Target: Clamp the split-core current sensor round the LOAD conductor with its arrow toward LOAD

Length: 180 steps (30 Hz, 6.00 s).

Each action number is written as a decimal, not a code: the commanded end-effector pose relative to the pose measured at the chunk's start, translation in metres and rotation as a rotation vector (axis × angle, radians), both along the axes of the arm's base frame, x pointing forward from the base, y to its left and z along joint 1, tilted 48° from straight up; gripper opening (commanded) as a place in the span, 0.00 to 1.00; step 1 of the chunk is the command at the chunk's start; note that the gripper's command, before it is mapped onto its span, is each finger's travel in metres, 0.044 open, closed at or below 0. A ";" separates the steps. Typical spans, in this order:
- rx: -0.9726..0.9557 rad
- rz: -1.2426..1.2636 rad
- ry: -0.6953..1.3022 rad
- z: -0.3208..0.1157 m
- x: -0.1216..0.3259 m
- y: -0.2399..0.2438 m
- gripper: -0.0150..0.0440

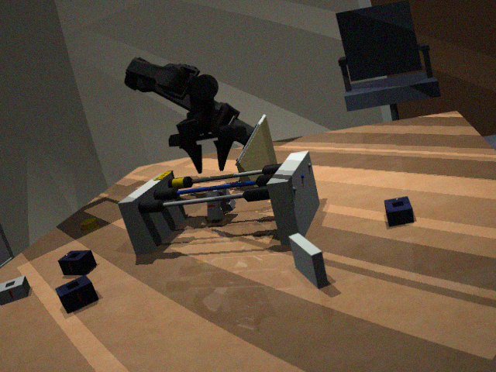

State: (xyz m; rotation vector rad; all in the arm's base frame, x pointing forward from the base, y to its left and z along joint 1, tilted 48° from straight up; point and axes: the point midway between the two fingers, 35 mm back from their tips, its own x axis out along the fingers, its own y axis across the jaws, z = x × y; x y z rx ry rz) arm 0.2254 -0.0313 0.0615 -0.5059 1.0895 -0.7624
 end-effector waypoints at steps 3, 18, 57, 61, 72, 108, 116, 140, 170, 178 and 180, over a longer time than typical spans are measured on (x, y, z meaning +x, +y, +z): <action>0.004 -0.001 0.017 -0.009 0.000 -0.007 0.73; 0.006 -0.001 0.016 -0.024 0.006 -0.025 0.73; -0.004 -0.001 0.014 -0.031 0.009 -0.040 0.25; -0.001 -0.001 0.015 -0.033 -0.003 -0.037 0.25; -0.003 -0.001 0.017 -0.041 -0.054 -0.031 0.25; -0.001 -0.001 0.018 -0.009 -0.069 0.011 0.73; -0.099 0.299 0.540 -0.007 -0.062 0.012 0.80; -0.140 0.843 1.304 -0.018 -0.050 -0.002 0.80; -0.139 0.865 1.325 -0.042 -0.049 -0.031 0.76; -0.139 0.865 1.325 -0.042 -0.049 -0.031 0.67; -0.139 0.865 1.325 -0.042 -0.049 -0.031 0.65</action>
